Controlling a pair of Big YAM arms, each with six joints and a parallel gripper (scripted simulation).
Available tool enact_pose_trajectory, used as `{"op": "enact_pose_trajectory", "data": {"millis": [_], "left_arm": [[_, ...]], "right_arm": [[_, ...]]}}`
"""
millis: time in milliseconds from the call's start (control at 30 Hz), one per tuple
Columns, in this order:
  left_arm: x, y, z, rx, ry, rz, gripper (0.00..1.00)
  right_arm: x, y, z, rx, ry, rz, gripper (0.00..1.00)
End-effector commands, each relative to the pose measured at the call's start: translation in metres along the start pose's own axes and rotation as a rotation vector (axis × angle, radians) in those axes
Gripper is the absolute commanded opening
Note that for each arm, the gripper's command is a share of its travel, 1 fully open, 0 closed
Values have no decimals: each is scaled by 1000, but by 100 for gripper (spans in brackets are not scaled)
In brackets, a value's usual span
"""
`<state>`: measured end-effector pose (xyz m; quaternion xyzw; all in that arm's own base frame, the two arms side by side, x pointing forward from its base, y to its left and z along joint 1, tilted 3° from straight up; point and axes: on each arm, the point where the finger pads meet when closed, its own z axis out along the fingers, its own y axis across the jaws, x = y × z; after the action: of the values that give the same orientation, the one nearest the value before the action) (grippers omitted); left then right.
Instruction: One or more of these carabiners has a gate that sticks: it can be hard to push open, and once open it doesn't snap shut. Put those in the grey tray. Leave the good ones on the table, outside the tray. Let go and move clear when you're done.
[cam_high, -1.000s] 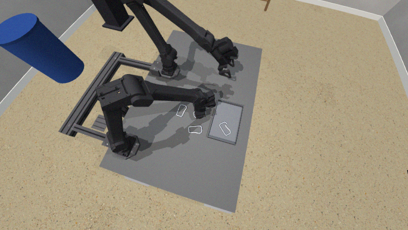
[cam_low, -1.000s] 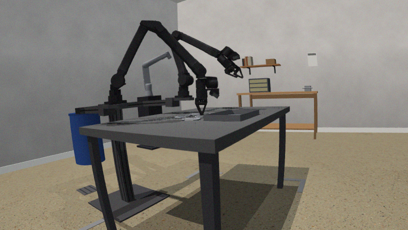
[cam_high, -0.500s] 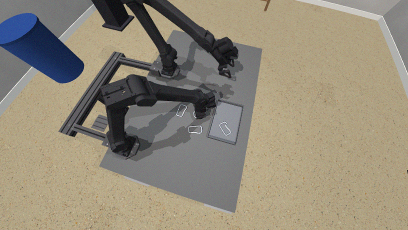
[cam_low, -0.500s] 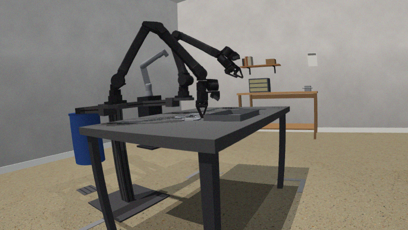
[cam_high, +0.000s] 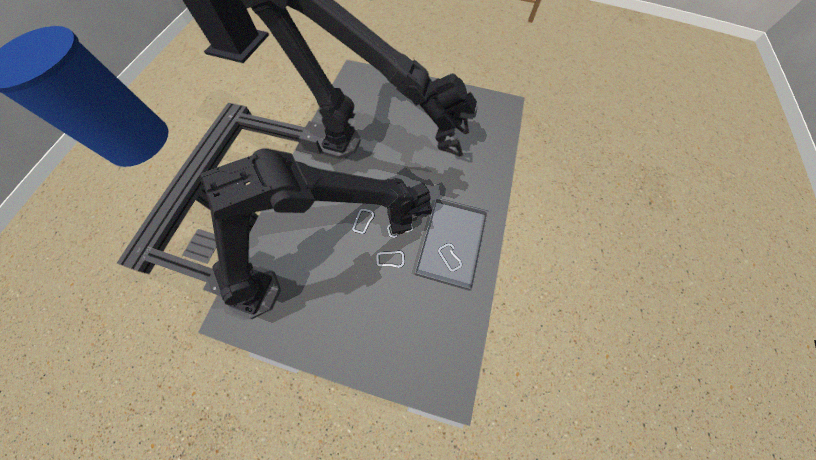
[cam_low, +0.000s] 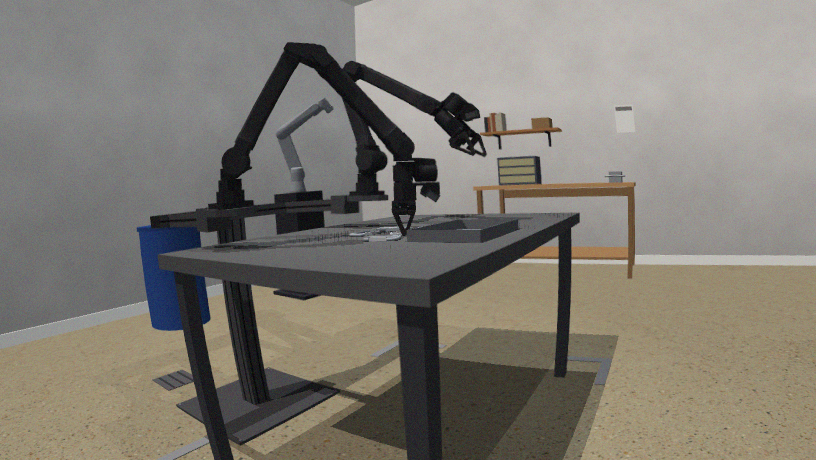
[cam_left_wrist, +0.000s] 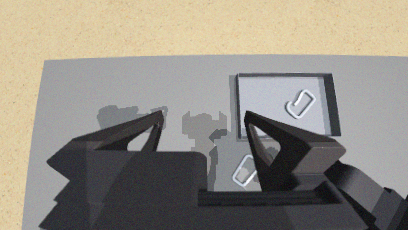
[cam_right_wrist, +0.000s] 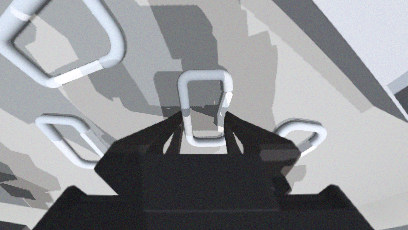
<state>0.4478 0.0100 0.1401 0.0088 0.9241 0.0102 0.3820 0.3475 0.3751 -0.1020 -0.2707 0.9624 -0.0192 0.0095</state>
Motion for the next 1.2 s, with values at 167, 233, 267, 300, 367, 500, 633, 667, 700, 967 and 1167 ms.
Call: {"op": "enact_pose_trajectory", "data": {"millis": [167,233,267,300,367,500,633,667,700,967,1167], "left_arm": [[-29,0,-5,-3,-56,-10,100],[-29,0,-5,-3,-56,-10,100],[-29,0,-5,-3,-56,-10,100],[-29,0,-5,-3,-56,-10,100],[-29,0,-5,-3,-56,-10,100],[-29,0,-5,-3,-56,-10,100],[-29,0,-5,-3,-56,-10,100],[-29,0,-5,-3,-56,-10,100],[-29,0,-5,-3,-56,-10,100],[-29,0,-5,-3,-56,-10,100],[-29,0,-5,-3,-56,-10,100]], "right_arm": [[-17,3,-19,-14,-62,-3,44],[-17,3,-19,-14,-62,-3,44],[-17,3,-19,-14,-62,-3,56],[-17,3,-19,-14,-62,-3,67],[-17,4,-19,-17,-61,-4,83],[-16,4,-19,-16,-61,-3,83],[-16,4,-19,-15,-61,-3,83],[-16,4,-19,-15,-61,-3,83],[-9,1,-15,-14,-54,5,94],[-18,-8,-26,-73,-287,-107,100],[-12,-8,-34,-83,-487,-208,100]]}}
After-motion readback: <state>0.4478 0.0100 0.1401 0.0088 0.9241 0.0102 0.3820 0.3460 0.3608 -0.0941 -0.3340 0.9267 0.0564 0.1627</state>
